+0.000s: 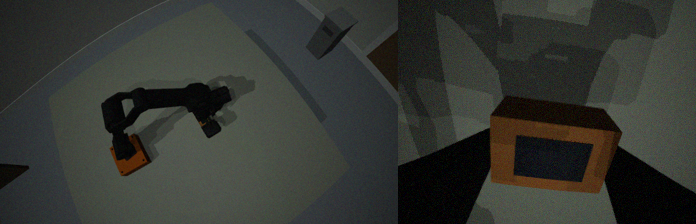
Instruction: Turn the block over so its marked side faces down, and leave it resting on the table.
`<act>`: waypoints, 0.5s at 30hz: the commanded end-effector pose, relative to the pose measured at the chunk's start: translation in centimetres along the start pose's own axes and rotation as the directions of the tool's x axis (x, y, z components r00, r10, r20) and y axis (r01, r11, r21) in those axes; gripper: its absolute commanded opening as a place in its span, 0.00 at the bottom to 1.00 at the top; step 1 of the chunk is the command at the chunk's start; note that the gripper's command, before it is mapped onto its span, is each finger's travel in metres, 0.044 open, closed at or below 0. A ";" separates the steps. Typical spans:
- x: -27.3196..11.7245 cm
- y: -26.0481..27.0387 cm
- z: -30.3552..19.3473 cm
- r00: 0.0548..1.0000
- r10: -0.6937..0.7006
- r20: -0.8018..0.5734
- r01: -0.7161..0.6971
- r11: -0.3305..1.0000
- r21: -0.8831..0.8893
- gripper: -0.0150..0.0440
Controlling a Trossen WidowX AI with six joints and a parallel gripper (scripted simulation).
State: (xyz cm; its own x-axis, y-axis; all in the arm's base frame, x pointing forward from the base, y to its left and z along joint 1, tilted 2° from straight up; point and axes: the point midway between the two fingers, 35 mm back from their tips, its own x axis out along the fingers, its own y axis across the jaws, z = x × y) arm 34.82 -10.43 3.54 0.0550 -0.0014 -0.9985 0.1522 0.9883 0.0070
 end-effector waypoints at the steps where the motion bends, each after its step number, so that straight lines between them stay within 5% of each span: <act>1: -0.4 -0.1 0.2 0.999 -0.004 0.034 0.004 1.000 0.006 0.25; 15: 0.4 -0.2 0.4 0.968 -0.002 0.253 0.000 1.000 0.011 0.25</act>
State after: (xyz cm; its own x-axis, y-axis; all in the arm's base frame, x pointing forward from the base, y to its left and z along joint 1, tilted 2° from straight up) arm 35.13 -10.63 2.80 0.2372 -0.0336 -0.9709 0.1606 0.9870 0.0050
